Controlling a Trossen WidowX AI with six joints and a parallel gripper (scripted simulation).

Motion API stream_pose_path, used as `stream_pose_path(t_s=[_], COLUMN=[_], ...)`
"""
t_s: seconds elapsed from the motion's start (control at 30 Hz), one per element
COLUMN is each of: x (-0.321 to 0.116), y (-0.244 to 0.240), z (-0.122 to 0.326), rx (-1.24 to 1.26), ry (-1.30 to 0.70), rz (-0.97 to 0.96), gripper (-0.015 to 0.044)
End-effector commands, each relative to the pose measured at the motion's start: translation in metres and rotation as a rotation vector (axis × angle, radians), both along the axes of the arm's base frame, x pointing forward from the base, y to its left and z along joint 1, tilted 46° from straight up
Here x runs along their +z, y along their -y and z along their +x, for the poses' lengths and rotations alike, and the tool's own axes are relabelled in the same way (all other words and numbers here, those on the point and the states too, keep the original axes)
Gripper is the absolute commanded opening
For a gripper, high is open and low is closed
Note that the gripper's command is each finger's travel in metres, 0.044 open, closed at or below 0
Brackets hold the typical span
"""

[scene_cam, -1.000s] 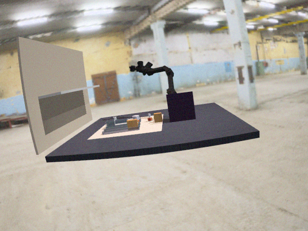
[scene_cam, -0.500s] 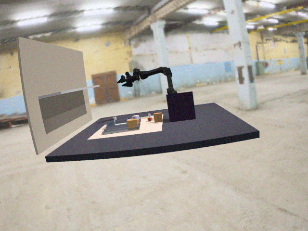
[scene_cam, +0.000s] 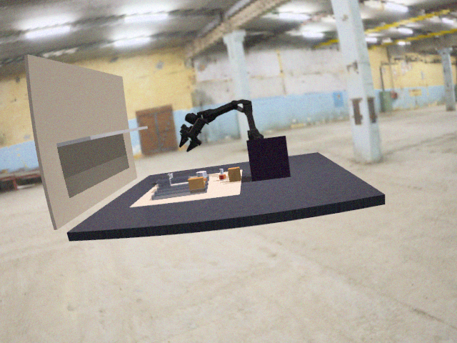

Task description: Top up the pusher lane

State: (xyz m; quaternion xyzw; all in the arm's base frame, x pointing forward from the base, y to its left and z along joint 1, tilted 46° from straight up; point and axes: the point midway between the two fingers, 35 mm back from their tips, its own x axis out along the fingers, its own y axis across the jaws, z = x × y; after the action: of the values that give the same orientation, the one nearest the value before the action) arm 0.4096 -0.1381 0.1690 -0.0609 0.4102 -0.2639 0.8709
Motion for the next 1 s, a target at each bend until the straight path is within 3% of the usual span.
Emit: stream_pose_path(t_s=[0.0, 0.2, 0.4, 0.97], x=[-0.049, -0.108, -0.132, -0.160], y=[-0.017, -0.044, -0.053, -0.019], z=[-0.035, -0.107, -0.188, -0.200], rx=[-0.057, -0.130, -0.174, -0.176], ry=[-0.181, -0.489, -0.776, -0.785], rz=[0.015, -0.037, -0.200, -0.210], gripper=[0.0440, 0.0440, 0.0440, 0.0440])
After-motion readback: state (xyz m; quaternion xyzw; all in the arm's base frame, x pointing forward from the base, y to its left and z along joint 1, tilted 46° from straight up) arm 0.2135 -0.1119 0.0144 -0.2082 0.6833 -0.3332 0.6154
